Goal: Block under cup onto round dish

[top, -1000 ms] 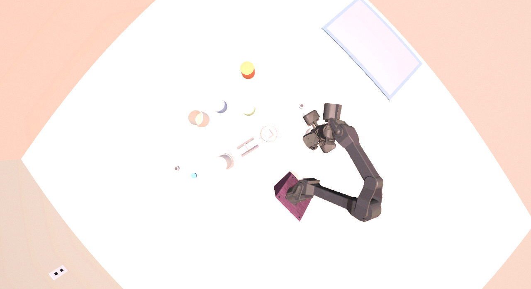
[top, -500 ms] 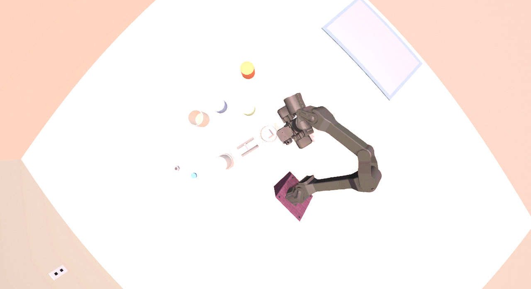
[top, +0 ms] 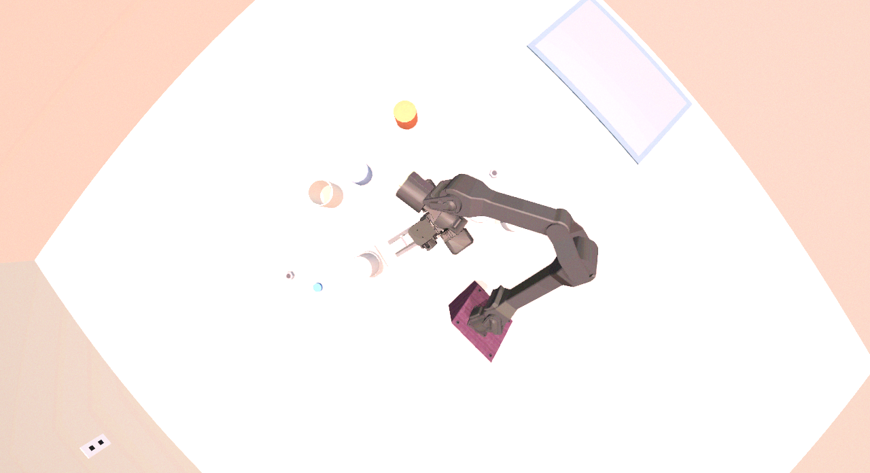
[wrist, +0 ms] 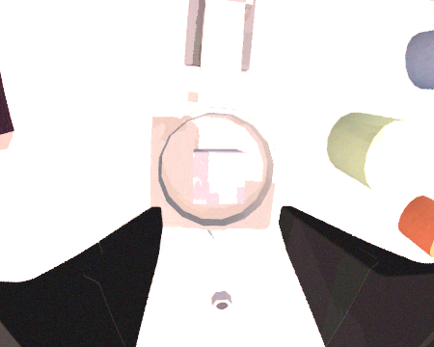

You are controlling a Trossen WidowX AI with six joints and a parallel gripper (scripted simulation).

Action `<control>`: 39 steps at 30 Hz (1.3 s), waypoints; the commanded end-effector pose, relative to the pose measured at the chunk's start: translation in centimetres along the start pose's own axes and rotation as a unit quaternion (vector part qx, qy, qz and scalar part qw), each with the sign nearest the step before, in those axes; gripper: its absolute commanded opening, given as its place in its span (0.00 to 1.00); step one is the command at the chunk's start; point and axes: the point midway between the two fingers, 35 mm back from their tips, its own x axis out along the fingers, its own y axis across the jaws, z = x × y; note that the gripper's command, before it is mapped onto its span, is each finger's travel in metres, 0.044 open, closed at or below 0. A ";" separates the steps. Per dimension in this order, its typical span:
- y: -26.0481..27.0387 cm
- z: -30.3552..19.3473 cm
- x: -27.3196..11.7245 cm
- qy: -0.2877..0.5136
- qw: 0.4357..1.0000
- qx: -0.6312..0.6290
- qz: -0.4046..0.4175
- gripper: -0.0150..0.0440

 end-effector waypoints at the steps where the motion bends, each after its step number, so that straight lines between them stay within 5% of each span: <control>1: -0.1 0.3 0.8 0.006 1.000 0.001 0.003 0.69; 32: -0.1 0.2 5.3 0.007 1.000 0.001 0.002 0.69; 36: -0.1 0.2 5.3 0.007 1.000 0.001 0.002 0.52; 39: -0.1 0.2 5.3 0.007 1.000 0.001 0.002 0.48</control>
